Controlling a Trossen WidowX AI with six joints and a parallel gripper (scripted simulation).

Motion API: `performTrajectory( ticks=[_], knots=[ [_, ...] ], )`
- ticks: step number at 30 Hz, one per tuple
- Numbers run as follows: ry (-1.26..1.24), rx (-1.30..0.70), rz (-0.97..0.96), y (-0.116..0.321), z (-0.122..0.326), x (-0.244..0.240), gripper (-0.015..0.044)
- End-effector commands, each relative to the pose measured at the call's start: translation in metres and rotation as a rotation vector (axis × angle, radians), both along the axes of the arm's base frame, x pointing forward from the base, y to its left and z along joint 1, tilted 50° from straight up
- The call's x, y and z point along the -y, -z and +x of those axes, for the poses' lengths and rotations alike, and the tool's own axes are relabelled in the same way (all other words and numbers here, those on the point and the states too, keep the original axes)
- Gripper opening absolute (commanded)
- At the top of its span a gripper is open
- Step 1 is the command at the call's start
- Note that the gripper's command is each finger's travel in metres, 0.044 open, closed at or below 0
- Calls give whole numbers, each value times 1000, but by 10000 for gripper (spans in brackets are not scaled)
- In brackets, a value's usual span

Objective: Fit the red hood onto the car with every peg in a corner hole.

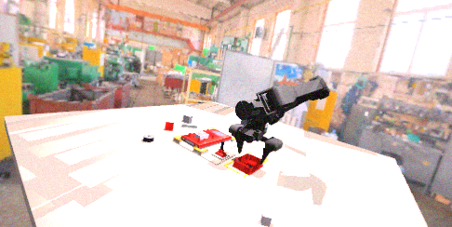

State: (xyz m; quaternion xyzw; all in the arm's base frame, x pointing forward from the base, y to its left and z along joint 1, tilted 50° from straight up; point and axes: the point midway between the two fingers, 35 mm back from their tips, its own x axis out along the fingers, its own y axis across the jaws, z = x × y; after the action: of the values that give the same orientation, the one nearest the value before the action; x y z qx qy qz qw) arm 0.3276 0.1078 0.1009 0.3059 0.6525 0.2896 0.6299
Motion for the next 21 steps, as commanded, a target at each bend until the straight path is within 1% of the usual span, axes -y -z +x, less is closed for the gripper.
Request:
performTrajectory(
  ticks=[1,4,6,9,21],
  knots=[
    [5,11,-7,-15,5,20,440],
    [5,9,-8,-40,4,49,440],
    [5,9,-6,-47,3,56,440],
    [21,17,-6,-42,5,52,440],
    [23,20,-11,-41,5,52,440]
  ],
)
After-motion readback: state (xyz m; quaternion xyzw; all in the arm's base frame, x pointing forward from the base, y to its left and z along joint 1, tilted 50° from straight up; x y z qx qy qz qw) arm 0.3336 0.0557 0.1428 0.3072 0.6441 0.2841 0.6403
